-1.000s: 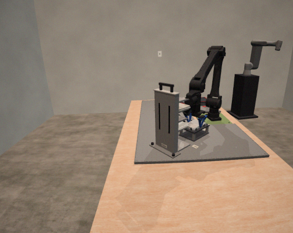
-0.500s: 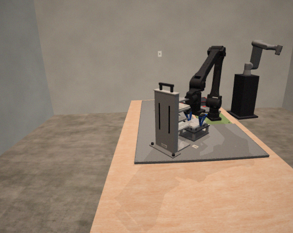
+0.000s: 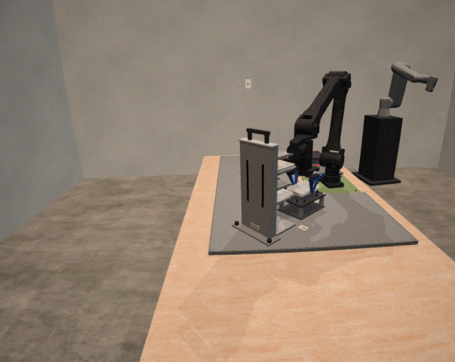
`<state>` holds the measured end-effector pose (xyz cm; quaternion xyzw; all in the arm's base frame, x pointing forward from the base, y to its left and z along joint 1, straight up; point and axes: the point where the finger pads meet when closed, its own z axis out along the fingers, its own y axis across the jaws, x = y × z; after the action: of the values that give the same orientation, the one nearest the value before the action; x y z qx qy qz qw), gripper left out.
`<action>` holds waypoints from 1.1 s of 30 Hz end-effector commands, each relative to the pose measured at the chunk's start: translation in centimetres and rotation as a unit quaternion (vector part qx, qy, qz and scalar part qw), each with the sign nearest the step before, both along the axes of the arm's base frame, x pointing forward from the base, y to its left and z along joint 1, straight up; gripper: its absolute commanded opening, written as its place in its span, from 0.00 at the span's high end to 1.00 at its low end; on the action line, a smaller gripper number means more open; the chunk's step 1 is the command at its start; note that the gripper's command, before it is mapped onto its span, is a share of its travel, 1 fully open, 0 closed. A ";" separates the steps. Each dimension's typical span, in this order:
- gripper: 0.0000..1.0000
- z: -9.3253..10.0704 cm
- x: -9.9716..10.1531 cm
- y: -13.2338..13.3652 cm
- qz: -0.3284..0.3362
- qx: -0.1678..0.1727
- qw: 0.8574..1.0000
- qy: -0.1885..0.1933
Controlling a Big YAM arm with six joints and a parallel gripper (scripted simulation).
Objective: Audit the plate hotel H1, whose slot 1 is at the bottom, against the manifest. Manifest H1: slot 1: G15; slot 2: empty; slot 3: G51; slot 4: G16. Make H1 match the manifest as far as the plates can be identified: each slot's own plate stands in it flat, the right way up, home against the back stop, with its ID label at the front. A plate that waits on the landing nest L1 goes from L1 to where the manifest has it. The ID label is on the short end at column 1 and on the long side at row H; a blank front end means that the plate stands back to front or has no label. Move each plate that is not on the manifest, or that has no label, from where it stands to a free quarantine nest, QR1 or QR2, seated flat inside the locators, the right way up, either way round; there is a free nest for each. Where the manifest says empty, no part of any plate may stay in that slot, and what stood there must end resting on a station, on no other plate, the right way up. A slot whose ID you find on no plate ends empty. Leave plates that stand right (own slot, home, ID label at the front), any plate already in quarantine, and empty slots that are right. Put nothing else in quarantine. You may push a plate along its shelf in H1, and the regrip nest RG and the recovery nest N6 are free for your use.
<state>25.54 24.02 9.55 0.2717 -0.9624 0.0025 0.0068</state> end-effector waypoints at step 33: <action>0.14 6.3 1.8 2.1 0.003 0.029 0.999 -0.032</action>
<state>25.50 23.98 12.38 0.2717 -0.9624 0.0029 0.0076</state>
